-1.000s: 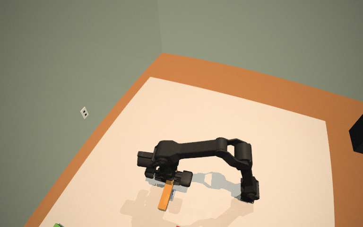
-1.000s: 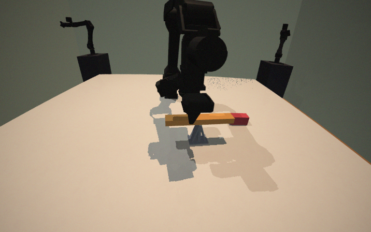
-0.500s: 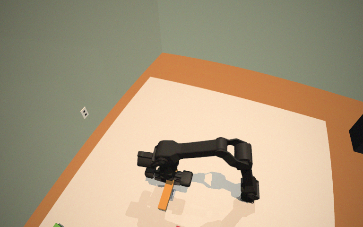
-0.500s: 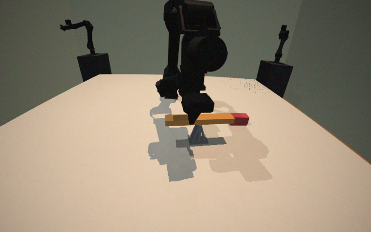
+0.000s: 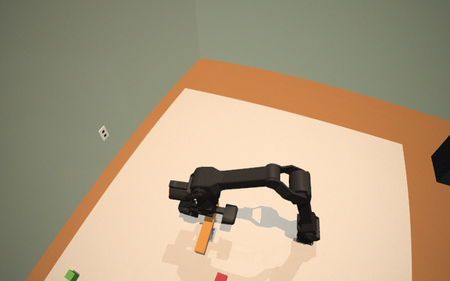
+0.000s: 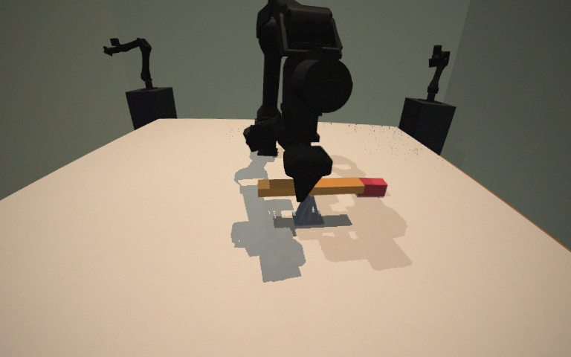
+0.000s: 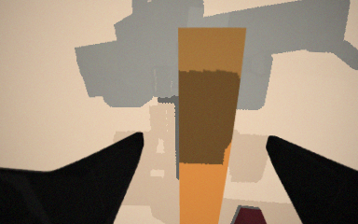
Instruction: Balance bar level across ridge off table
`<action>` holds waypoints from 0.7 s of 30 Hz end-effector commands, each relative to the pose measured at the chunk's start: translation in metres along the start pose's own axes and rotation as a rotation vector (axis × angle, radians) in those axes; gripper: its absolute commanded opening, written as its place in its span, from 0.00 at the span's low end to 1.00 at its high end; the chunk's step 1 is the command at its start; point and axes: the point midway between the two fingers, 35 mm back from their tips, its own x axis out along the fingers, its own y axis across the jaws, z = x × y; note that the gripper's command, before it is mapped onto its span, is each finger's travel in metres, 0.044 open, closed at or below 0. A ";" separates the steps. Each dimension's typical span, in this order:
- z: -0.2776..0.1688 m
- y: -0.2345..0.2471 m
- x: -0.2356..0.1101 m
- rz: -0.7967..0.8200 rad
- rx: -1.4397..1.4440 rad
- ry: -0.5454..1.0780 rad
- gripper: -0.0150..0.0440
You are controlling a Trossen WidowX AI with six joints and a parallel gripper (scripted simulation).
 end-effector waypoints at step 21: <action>0.000 -0.001 -0.099 0.047 0.000 0.005 1.00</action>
